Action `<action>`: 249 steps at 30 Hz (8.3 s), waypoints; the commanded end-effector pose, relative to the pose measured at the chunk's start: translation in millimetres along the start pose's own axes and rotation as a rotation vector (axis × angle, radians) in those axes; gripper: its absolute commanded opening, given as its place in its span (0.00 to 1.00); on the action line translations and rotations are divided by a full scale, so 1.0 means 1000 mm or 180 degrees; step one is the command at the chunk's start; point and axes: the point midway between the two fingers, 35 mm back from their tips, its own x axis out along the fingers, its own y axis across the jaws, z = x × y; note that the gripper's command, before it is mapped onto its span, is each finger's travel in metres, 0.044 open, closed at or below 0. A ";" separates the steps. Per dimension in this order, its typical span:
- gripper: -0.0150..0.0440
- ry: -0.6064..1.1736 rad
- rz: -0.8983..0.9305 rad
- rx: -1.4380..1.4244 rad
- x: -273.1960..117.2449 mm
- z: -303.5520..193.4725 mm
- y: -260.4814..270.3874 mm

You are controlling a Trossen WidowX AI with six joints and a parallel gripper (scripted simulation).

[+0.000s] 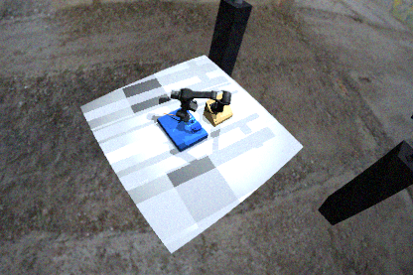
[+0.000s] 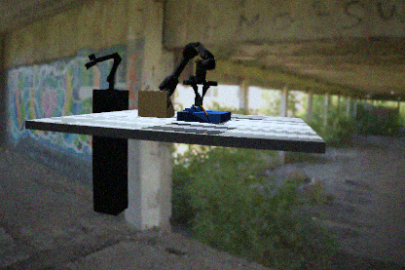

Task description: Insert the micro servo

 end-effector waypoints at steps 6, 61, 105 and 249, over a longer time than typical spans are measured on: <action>0.25 0.0042 -0.0004 -0.0028 -0.003 0.003 0.001; 0.25 0.0050 -0.0006 -0.0034 -0.004 -0.033 -0.013; 0.25 0.0038 -0.0025 0.1556 -0.004 -0.001 -0.068; 0.25 0.0009 -0.0033 0.6940 0.054 0.060 0.022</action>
